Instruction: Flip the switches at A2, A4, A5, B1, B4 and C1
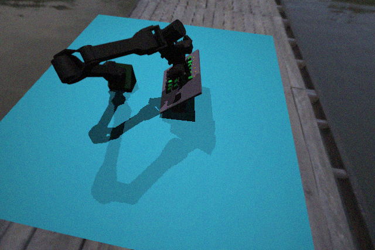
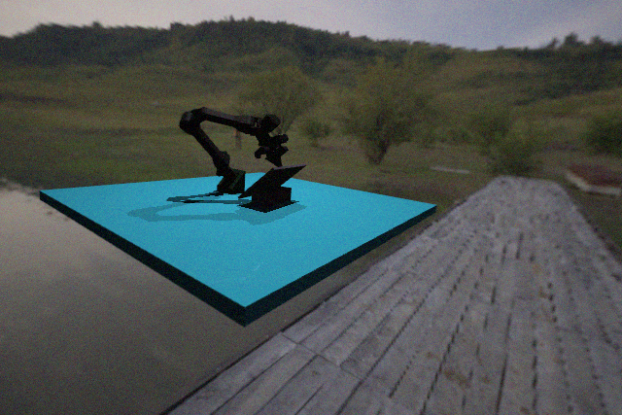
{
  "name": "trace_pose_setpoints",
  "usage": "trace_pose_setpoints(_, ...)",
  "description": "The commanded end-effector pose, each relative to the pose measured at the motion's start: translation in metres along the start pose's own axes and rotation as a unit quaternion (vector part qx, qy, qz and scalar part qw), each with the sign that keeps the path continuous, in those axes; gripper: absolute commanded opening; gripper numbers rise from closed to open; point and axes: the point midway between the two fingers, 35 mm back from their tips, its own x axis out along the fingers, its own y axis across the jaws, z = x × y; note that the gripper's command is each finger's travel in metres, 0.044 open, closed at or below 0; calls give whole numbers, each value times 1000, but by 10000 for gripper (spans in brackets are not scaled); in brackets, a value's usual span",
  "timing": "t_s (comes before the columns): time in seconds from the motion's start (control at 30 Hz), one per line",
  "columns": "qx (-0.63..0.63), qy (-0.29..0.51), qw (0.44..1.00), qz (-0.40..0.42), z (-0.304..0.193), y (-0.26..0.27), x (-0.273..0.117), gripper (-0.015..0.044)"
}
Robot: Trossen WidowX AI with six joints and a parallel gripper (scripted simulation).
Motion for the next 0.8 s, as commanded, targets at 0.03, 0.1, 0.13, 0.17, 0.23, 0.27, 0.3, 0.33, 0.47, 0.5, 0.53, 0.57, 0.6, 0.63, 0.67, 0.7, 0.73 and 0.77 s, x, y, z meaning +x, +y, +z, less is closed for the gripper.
trace_pose_setpoints(0.03, -5, 2, 1000, 2, -2, 2, 2, 0)
trace_pose_setpoints(0.1, -5, 2, 1000, 2, -2, 2, 2, 0)
trace_pose_setpoints(0.13, -5, 2, 1000, 2, -2, 2, 2, 0)
trace_pose_setpoints(0.17, -5, 2, 1000, 2, -2, 2, 2, 0)
trace_pose_setpoints(0.23, -5, 2, 1000, 2, -2, 2, 2, 0)
trace_pose_setpoints(0.27, -5, 2, 1000, 2, -2, 2, 3, 0)
trace_pose_setpoints(0.3, -5, 2, 1000, 2, -2, 2, 3, 0)
trace_pose_setpoints(0.33, -5, 2, 1000, 2, -2, 2, 3, 0)
trace_pose_setpoints(0.47, -5, 2, 1000, 2, -2, 2, 3, 0)
trace_pose_setpoints(0.5, -5, 2, 1000, 2, -2, 2, 3, 0)
trace_pose_setpoints(0.53, -5, 2, 1000, 2, -2, 2, 4, 0)
trace_pose_setpoints(0.57, -5, 2, 1000, 2, -2, 2, 4, 0)
trace_pose_setpoints(0.6, -5, 2, 1000, 2, -2, 2, 4, 0)
trace_pose_setpoints(0.63, -5, 2, 1000, 2, -2, 2, 4, 0)
trace_pose_setpoints(0.67, -5, 2, 1000, 2, -2, 2, 4, 0)
trace_pose_setpoints(0.7, -5, 2, 1000, 2, -2, 2, 4, 0)
trace_pose_setpoints(0.73, -5, 2, 1000, 2, -2, 2, 4, 0)
trace_pose_setpoints(0.77, -5, 2, 1000, 2, -2, 2, 5, 0)
